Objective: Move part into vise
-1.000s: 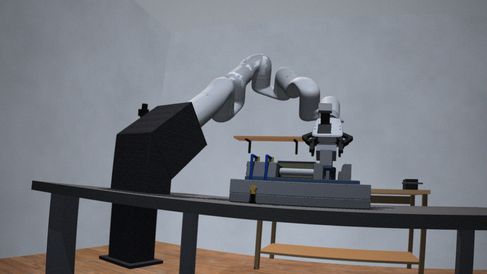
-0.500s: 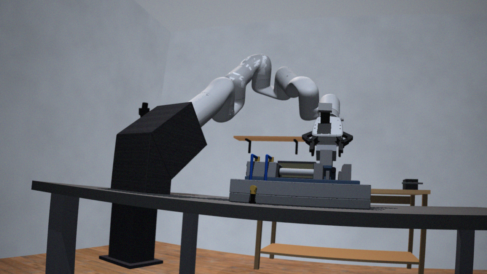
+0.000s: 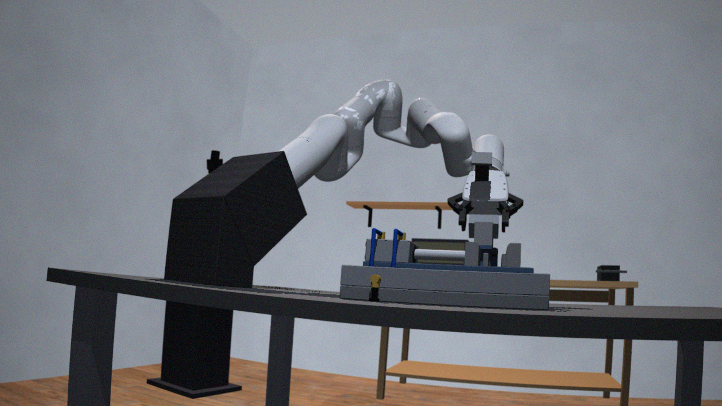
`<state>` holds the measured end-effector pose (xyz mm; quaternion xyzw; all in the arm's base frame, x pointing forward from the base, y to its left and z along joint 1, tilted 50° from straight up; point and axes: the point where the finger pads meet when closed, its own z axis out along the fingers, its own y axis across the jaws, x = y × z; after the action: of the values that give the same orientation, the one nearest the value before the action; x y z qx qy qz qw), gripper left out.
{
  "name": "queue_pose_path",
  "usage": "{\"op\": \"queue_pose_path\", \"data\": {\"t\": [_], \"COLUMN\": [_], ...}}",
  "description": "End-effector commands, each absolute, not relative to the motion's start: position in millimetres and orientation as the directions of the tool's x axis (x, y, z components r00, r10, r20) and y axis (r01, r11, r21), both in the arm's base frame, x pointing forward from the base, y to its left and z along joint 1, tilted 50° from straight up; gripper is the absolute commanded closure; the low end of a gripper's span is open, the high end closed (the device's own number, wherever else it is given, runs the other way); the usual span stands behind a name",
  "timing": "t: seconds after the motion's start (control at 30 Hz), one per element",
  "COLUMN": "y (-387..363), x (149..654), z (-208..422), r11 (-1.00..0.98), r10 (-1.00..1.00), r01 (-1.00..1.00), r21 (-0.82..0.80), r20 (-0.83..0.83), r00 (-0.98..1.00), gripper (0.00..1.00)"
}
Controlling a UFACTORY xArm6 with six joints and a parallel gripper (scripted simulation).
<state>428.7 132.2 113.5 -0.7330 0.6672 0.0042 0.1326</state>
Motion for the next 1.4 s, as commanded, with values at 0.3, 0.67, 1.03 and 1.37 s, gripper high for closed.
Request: {"op": "queue_pose_path", "data": {"t": [0.3,0.67,1.03,1.37], "y": [131.1,130.5,129.5,128.9], "x": [429.6,429.6,429.7,430.0], "z": [114.2,114.0,113.7,113.4], "r11": [-0.074,-0.074,-0.074,-0.074], "r10": [-0.961,-0.944,-0.914,-0.883], "r01": [-0.979,-0.979,-0.979,-0.979], "r21": [-0.191,-0.191,-0.191,-0.191], "r20": [-0.249,-0.302,-0.379,-0.444], "r00": [0.121,0.13,0.143,0.154], "gripper": [0.11,0.11,0.11,0.11]}}
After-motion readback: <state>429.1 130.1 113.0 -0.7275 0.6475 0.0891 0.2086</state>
